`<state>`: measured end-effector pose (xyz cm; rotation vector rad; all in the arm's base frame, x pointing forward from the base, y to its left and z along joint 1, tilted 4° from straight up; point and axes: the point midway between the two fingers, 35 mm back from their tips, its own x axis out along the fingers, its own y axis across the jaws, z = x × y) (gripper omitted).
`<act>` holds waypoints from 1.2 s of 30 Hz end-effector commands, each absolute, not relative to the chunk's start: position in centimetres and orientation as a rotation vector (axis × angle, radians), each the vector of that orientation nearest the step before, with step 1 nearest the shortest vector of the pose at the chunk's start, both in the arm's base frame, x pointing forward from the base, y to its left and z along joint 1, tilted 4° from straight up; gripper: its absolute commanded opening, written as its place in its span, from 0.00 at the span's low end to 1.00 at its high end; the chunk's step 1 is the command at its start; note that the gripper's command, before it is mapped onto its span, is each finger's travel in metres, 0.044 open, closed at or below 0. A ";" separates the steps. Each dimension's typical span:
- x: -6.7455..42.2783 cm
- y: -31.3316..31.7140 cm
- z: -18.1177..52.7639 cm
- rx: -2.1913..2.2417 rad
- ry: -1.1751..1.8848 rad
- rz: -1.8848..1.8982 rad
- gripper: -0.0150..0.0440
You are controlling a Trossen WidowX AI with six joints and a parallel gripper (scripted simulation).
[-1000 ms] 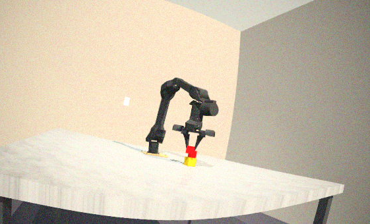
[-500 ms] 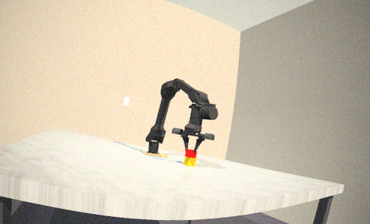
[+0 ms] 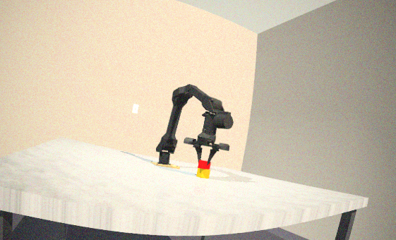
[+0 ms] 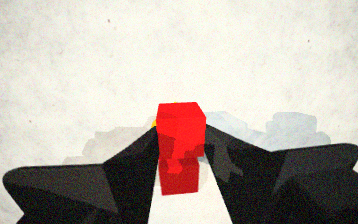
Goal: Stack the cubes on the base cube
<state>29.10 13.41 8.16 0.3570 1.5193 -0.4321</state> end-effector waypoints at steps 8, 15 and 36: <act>29.1 13.5 8.1 0.362 1.521 -0.430 0.60; 29.1 13.5 9.1 0.357 1.519 -0.432 0.60; 29.1 13.6 12.1 0.357 1.519 -0.432 0.60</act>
